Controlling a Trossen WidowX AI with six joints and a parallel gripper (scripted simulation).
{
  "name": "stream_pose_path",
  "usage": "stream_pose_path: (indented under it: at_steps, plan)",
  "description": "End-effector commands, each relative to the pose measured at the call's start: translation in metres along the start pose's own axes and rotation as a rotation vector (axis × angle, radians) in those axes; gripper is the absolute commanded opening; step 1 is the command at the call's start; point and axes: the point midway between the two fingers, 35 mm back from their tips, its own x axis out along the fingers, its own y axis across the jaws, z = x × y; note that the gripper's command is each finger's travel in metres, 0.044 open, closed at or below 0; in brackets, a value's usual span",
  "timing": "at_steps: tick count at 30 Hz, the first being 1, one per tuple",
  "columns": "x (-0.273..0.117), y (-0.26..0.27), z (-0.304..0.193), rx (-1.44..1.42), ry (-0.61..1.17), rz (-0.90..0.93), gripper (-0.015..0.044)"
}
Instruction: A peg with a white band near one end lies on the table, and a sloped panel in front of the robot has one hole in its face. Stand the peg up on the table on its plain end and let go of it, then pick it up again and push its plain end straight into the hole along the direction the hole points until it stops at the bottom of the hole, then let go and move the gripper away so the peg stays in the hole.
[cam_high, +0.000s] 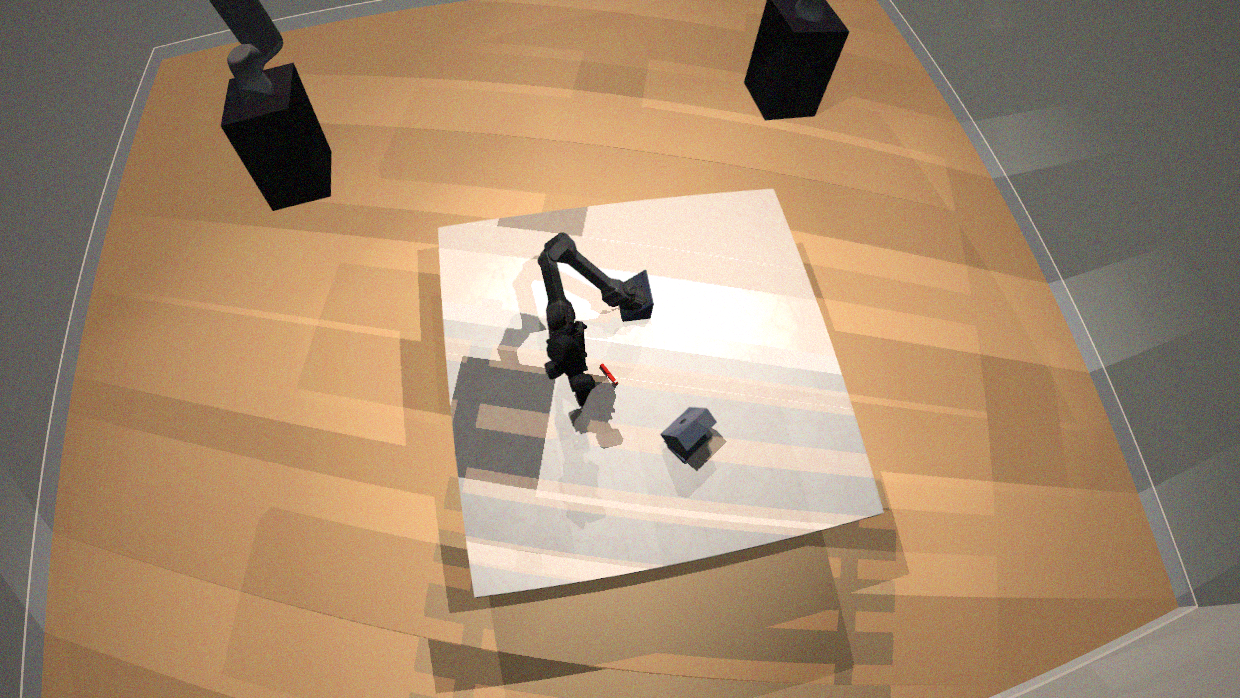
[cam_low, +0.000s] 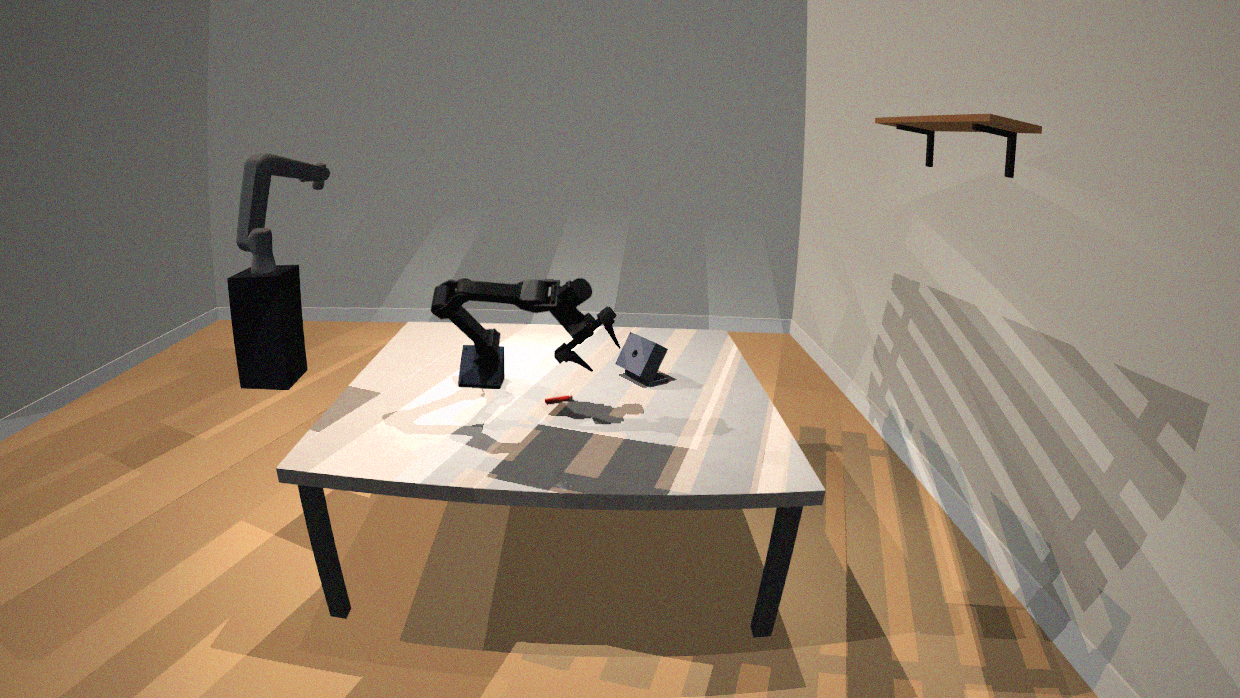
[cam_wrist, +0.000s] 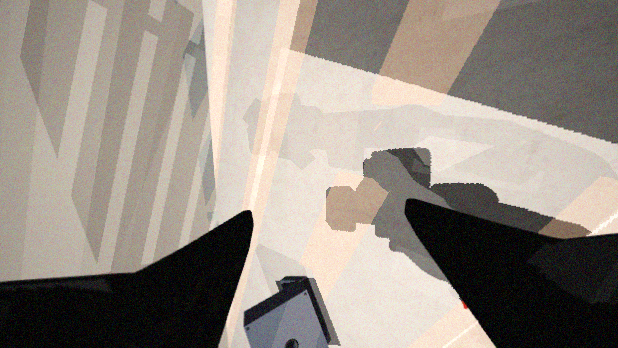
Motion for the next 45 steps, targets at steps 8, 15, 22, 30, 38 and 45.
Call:
stream_pose_path:
  at_steps: [8,15,22,30,38,45]
  plan:
    - [0.012,-0.015,-0.04,-0.335,0.117,-0.114,0.044]
    - [0.016,-0.026,-0.062,-0.548,0.198,-0.171,0.044]
    - [0.018,-0.038,-0.083,-0.763,0.284,-0.22,0.044]
    - [0.017,-0.052,-0.103,-1.011,0.387,-0.267,0.044]
    - [0.014,-0.066,-0.119,-1.261,0.498,-0.303,0.044]
    - [0.01,-0.079,-0.131,-1.479,0.6,-0.328,0.044]
